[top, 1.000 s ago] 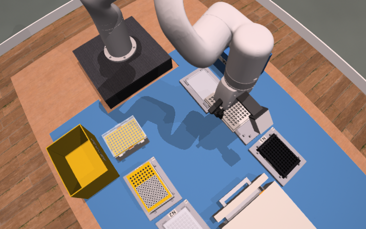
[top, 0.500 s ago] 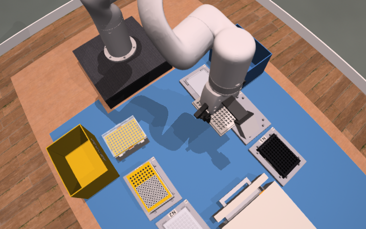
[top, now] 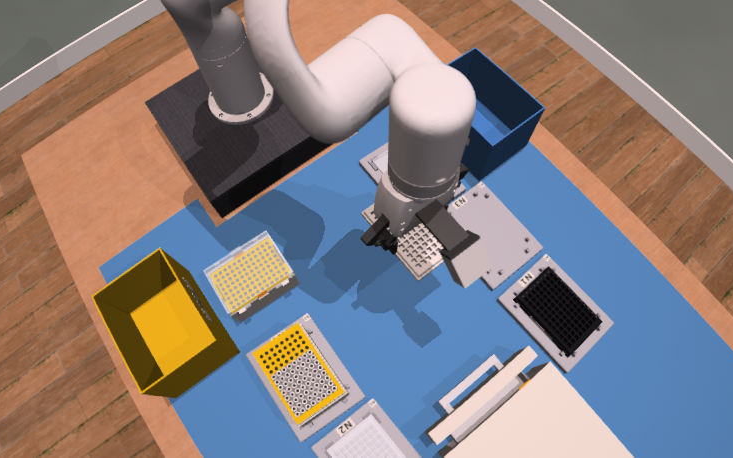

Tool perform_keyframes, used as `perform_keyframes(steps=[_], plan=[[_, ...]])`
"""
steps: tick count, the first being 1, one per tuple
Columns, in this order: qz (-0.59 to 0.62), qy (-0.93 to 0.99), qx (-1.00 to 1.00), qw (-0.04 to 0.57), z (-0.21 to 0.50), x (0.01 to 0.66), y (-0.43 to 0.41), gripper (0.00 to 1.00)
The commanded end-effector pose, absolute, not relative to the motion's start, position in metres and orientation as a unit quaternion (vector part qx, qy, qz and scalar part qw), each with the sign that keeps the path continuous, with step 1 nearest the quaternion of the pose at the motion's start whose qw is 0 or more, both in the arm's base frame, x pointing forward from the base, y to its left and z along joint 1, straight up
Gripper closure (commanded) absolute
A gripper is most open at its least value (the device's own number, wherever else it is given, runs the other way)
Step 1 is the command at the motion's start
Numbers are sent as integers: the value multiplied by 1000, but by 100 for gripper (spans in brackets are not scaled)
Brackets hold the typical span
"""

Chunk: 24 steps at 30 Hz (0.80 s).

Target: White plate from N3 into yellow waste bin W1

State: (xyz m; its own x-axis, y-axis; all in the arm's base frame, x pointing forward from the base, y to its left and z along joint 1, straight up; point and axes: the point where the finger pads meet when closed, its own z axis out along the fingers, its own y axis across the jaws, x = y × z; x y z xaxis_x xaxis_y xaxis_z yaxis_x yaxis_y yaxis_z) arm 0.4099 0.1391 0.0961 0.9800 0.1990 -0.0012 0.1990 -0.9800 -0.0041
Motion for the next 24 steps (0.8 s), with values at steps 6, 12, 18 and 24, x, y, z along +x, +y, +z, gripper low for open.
perform_keyframes(steps=[6, 12, 18, 24], plan=[[-2, -100, -995, 3, 98, 409, 120, 100], [-2, -100, -995, 3, 98, 406, 104, 100], [-2, -100, -995, 3, 98, 405, 91, 100], [-2, -100, -995, 2, 97, 403, 77, 100]])
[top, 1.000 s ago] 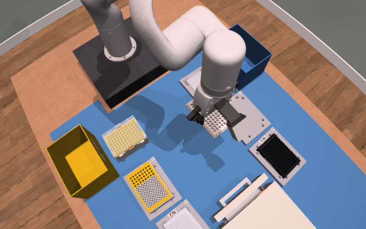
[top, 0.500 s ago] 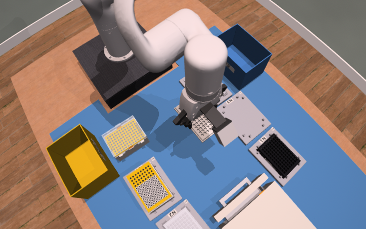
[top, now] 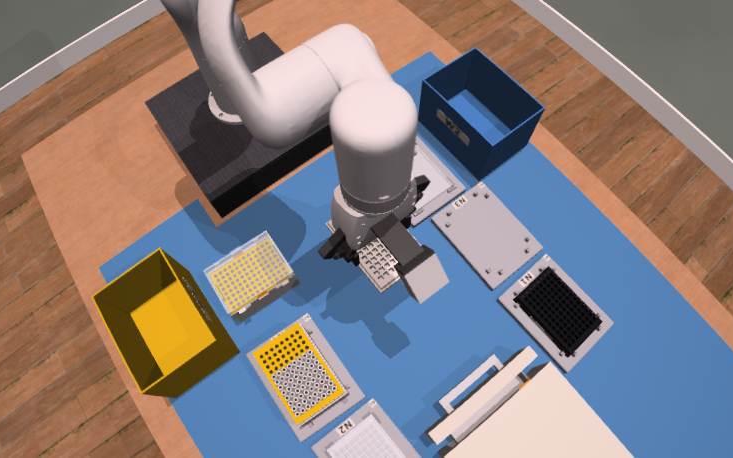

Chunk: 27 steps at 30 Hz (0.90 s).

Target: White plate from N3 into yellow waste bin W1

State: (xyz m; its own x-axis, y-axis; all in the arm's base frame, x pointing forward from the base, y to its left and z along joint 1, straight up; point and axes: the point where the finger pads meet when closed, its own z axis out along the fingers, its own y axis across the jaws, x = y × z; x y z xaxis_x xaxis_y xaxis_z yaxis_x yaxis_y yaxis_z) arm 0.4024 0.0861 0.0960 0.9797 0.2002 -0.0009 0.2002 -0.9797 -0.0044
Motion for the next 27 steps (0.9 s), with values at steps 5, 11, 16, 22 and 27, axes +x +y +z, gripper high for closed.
perform_keyframes(steps=[5, 11, 16, 22, 27], plan=[[-1, -100, -995, 2, 97, 401, 64, 100], [-1, -100, -995, 2, 97, 399, 51, 100], [-1, -100, -995, 2, 97, 398, 40, 100], [-1, -100, -995, 2, 97, 395, 24, 100], [-1, -100, -995, 2, 97, 394, 11, 100]])
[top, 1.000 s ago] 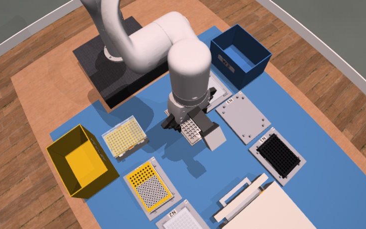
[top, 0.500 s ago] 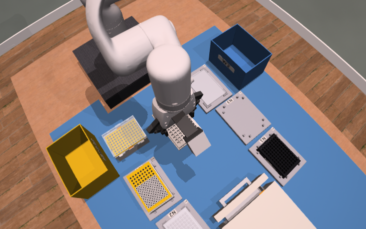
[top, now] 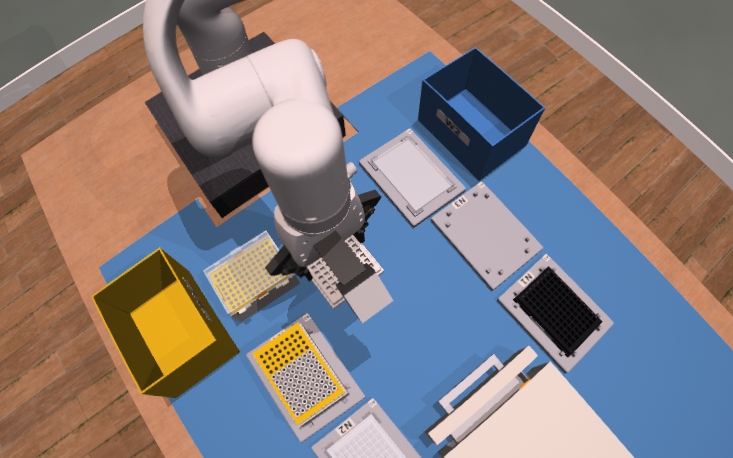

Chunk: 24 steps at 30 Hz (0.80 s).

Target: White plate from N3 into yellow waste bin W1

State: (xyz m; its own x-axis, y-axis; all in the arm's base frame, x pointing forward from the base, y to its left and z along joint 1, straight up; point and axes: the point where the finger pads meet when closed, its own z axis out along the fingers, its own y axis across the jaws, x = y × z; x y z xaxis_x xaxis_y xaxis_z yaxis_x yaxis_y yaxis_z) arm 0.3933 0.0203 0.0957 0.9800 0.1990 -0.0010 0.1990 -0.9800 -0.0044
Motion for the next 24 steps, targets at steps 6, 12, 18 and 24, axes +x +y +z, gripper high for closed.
perform_keyframes(steps=[6, 12, 18, 24], plan=[[-1, -100, -995, 2, 97, 392, 1, 100], [-1, -100, -995, 2, 97, 390, -15, 100], [-1, -100, -995, 2, 97, 388, -29, 100], [-1, -100, -995, 2, 97, 386, -42, 100]])
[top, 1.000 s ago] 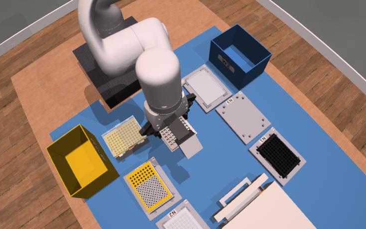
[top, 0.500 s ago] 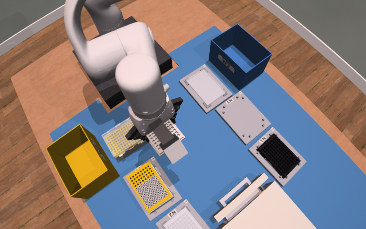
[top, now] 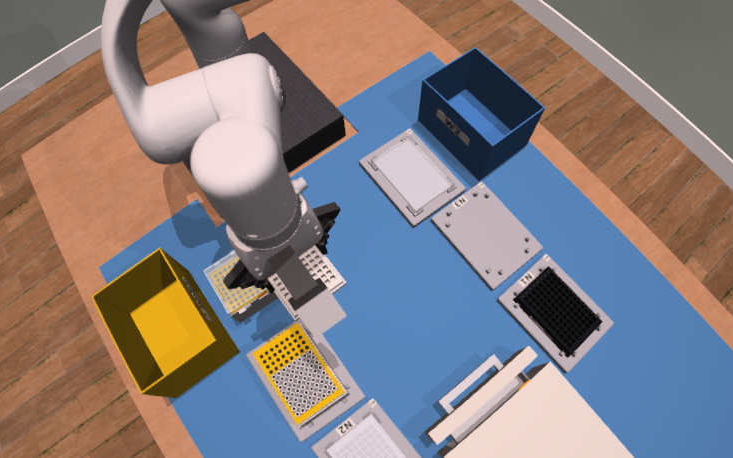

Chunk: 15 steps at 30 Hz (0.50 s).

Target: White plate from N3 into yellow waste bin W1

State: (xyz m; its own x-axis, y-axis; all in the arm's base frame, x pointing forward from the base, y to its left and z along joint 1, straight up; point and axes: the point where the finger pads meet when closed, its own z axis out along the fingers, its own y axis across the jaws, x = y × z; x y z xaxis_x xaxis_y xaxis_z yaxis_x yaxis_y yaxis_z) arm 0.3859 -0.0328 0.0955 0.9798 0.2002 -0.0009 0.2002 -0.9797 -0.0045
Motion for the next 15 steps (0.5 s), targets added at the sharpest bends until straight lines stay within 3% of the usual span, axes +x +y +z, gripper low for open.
perform_keyframes(steps=[1, 15], plan=[[-1, -100, -995, 2, 97, 386, -44, 100], [-1, -100, -995, 2, 97, 381, -76, 100]])
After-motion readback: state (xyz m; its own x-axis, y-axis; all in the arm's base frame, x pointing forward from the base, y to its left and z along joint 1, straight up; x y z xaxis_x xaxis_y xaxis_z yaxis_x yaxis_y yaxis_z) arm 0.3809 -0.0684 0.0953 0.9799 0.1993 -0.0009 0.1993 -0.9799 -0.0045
